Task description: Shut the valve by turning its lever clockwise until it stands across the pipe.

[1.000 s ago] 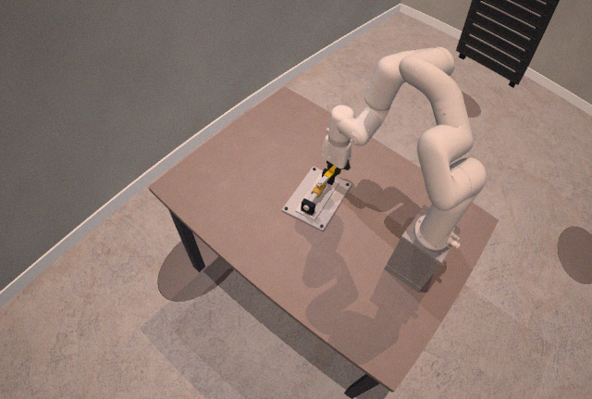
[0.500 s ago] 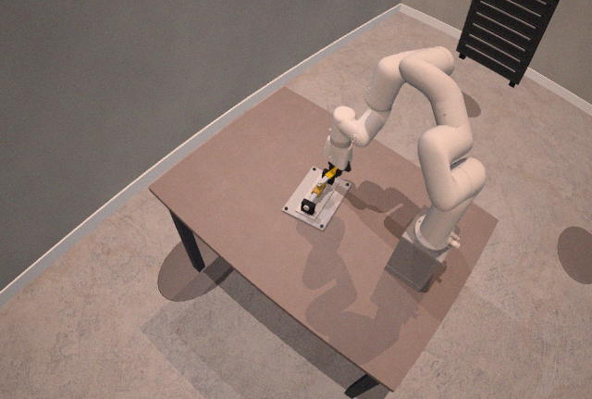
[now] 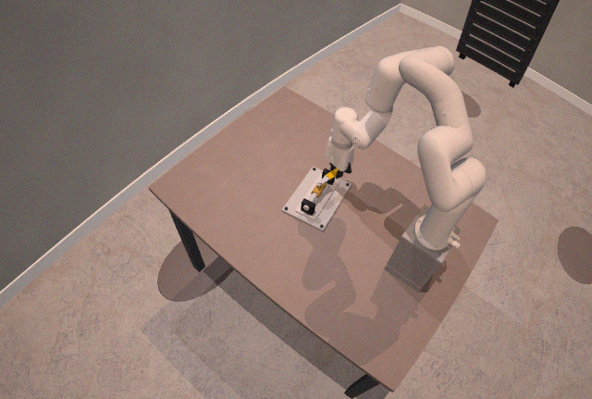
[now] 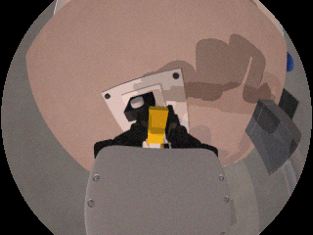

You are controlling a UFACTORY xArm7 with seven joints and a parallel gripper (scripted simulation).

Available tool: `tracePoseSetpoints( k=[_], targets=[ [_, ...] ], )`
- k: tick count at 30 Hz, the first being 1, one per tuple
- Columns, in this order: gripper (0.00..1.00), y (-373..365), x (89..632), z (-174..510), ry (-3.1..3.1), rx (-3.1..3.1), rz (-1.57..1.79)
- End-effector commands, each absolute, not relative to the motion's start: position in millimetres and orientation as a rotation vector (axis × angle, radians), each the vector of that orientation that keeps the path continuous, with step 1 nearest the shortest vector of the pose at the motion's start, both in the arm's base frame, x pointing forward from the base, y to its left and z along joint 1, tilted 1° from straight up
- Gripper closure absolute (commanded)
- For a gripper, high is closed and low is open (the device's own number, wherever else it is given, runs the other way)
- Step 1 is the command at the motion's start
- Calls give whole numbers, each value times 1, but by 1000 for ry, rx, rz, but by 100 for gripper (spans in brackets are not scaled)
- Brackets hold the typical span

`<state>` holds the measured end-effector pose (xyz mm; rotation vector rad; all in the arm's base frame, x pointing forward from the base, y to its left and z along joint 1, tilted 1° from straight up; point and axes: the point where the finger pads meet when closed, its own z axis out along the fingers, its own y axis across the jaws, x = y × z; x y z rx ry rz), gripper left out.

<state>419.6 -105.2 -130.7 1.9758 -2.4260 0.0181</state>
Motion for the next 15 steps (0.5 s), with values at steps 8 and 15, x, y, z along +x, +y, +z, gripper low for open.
tracePoseSetpoints(
  k=[8, 15],
  targets=[
    [100, -104, 416, -130, -2483, 1907, 21],
    [100, -103, 412, -130, -2526, 1849, 22]
  ],
)
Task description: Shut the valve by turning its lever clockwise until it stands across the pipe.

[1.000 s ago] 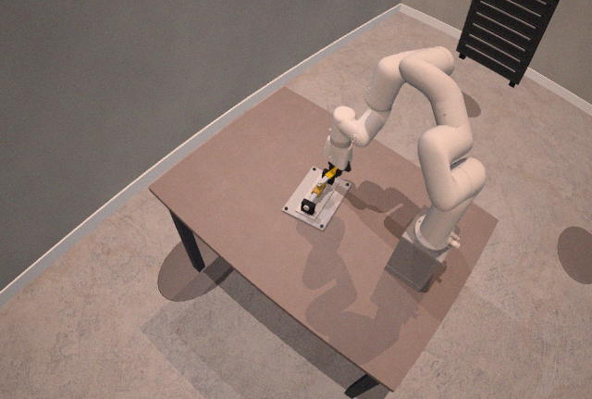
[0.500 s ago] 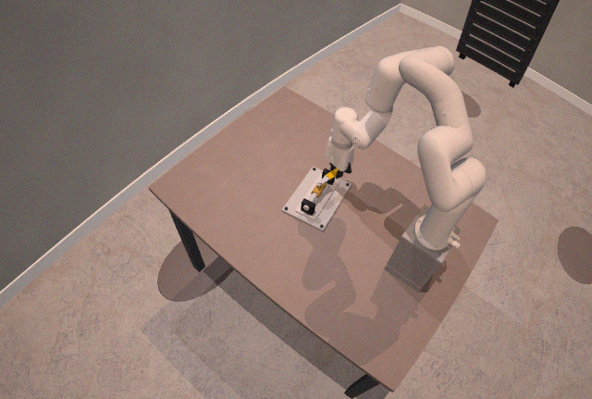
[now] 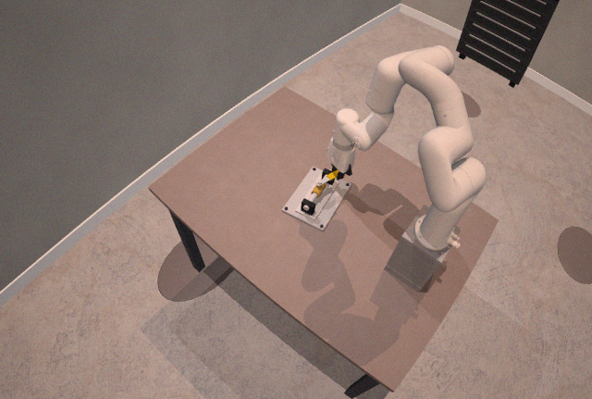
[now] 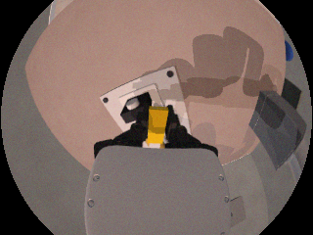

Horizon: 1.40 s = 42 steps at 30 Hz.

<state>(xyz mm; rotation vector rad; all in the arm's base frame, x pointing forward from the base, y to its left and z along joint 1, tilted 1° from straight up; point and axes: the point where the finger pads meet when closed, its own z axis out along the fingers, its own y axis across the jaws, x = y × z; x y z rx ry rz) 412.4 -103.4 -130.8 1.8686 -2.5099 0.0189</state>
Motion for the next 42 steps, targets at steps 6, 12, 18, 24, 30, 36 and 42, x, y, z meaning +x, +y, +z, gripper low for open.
tracePoseSetpoints(
  k=[6, 12, 18, 24, 30, 36, 42],
  targets=[
    [100, -102, 409, -130, -2567, 1793, 22],
    [100, -101, 407, -130, -2584, 1768, 22],
    [100, -100, 404, -130, -2617, 1719, 22],
    [100, -99, 401, -130, -2648, 1672, 23],
    [100, -98, 399, -130, -2671, 1635, 23],
    [100, -96, 396, -130, -2702, 1585, 23],
    [100, -95, 394, -130, -2730, 1537, 23]
  ],
)
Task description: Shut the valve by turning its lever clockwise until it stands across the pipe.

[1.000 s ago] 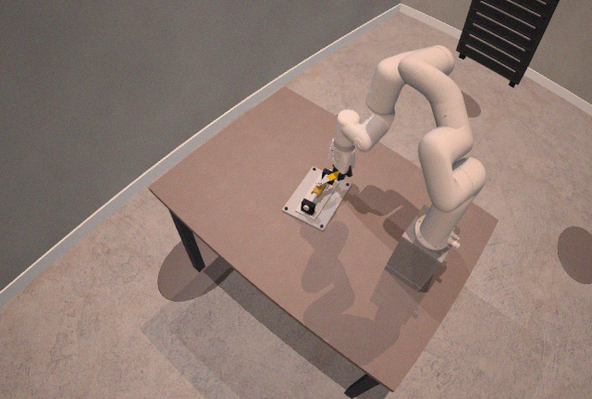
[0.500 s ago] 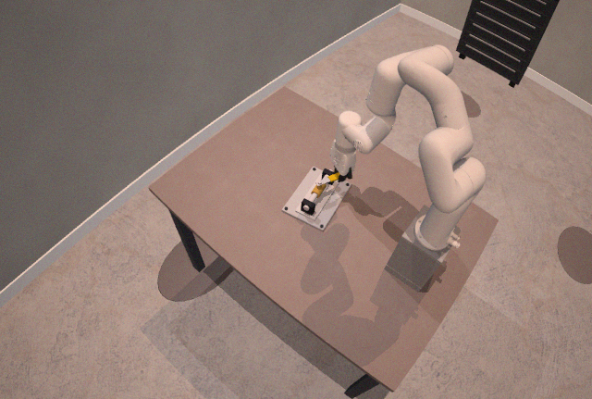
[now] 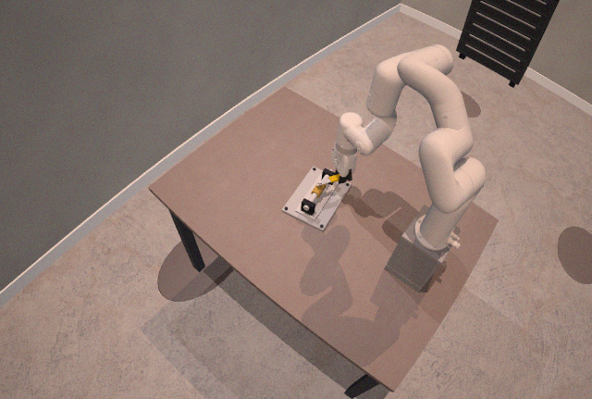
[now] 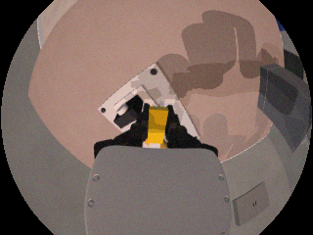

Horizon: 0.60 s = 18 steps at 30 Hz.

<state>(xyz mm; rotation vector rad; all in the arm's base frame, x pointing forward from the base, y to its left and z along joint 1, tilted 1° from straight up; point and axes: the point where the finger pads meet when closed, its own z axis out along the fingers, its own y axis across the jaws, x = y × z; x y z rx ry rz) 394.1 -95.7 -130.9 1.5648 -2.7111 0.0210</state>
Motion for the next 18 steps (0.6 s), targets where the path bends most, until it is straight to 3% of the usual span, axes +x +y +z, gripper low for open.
tracePoseSetpoints(
  k=[1, 18],
  targets=[
    [100, -94, 393, -130, -2737, 1525, 23],
    [100, -90, 387, -130, -2805, 1397, 24]
  ],
)
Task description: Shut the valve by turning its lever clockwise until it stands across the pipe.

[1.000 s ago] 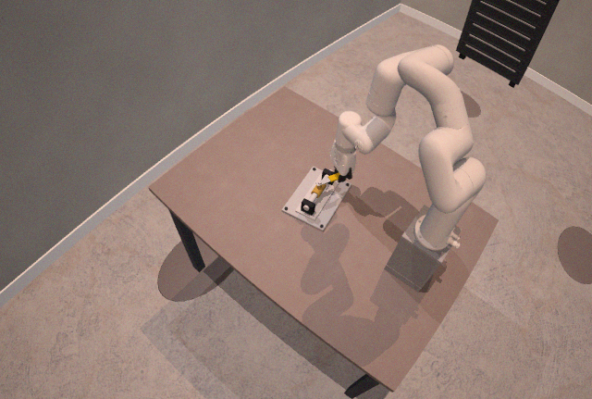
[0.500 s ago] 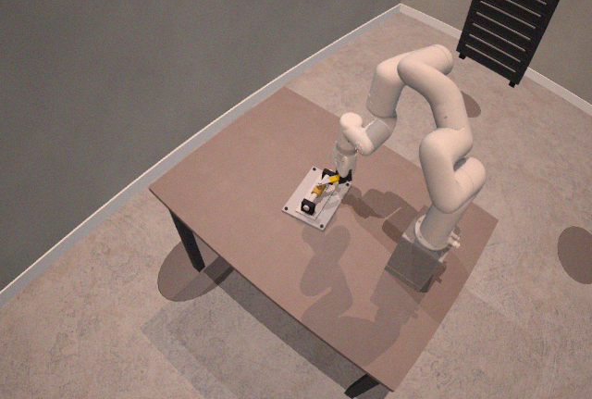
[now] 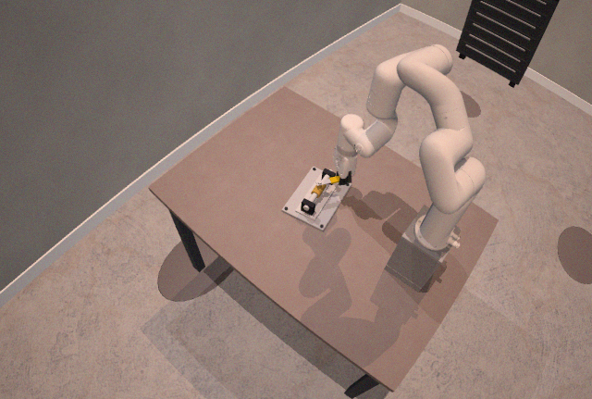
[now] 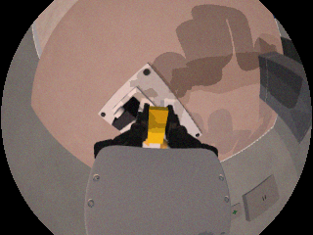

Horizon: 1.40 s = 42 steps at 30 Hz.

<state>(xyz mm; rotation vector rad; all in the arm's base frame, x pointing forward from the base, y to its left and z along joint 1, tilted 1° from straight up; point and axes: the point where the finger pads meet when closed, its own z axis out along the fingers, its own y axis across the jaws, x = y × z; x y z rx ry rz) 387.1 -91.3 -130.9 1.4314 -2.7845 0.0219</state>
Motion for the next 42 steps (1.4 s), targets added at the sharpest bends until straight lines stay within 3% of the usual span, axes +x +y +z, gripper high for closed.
tracePoseSetpoints(
  k=[1, 42],
  targets=[
    [100, -90, 386, -130, -2811, 1385, 24],
    [100, -76, 372, -130, -2948, 1066, 25]
  ],
)
